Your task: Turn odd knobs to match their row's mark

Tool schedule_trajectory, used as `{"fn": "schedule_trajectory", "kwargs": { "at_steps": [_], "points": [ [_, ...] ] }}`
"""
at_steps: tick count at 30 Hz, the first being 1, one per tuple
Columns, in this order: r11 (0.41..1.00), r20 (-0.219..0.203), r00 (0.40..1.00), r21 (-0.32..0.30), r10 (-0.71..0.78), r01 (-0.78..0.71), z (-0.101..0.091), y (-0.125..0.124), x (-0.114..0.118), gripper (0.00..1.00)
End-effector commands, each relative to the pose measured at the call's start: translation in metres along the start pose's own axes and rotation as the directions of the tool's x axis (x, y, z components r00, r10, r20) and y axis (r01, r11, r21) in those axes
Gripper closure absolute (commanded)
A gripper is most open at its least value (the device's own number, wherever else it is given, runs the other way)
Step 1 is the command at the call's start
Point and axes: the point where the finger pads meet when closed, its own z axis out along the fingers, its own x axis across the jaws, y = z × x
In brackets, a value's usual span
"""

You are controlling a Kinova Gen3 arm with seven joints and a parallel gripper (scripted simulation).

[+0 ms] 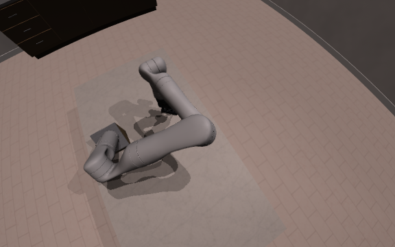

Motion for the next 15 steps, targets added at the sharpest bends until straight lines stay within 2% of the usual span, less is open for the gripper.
{"fn": "schedule_trajectory", "kwargs": {
  "at_steps": [1,15],
  "points": [
    [1.000,-0.001,1.000,0.002,0.000,0.000,-0.001,0.000,0.000,0.00],
    [1.000,-0.003,1.000,-0.001,0.002,-0.002,0.000,0.015,-0.001,0.00]
  ]
}}
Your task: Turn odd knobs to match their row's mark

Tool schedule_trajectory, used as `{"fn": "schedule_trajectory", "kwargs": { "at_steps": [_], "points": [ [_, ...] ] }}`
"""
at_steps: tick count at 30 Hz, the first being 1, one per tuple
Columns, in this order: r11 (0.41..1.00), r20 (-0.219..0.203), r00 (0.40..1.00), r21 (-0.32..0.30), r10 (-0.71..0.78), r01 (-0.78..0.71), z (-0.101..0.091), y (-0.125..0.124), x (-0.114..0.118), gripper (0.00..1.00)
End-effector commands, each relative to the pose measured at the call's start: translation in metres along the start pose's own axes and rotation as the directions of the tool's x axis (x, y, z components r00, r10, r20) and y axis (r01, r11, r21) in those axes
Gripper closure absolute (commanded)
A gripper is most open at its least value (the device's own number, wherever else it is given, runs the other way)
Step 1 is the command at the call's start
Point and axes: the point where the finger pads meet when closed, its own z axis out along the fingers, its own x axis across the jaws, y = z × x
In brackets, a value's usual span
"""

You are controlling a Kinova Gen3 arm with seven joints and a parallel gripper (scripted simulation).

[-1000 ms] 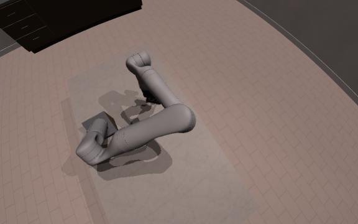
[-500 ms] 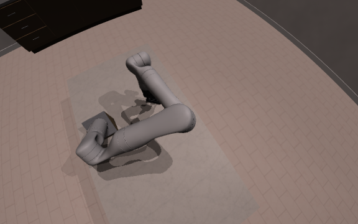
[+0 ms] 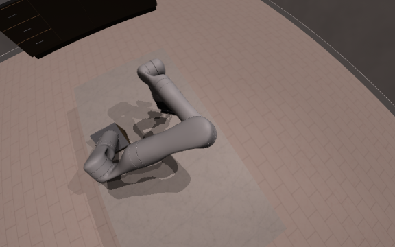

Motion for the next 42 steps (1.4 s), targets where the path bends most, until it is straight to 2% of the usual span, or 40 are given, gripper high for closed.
{"fn": "schedule_trajectory", "kwargs": {
  "at_steps": [1,17,42],
  "points": [
    [1.000,-0.002,1.000,0.002,0.001,-0.001,-0.001,0.004,0.002,0.00],
    [1.000,-0.002,1.000,0.002,0.001,-0.001,0.000,0.035,0.000,0.00],
    [1.000,-0.002,1.000,0.002,0.001,-0.001,0.001,0.043,0.000,0.00]
  ]
}}
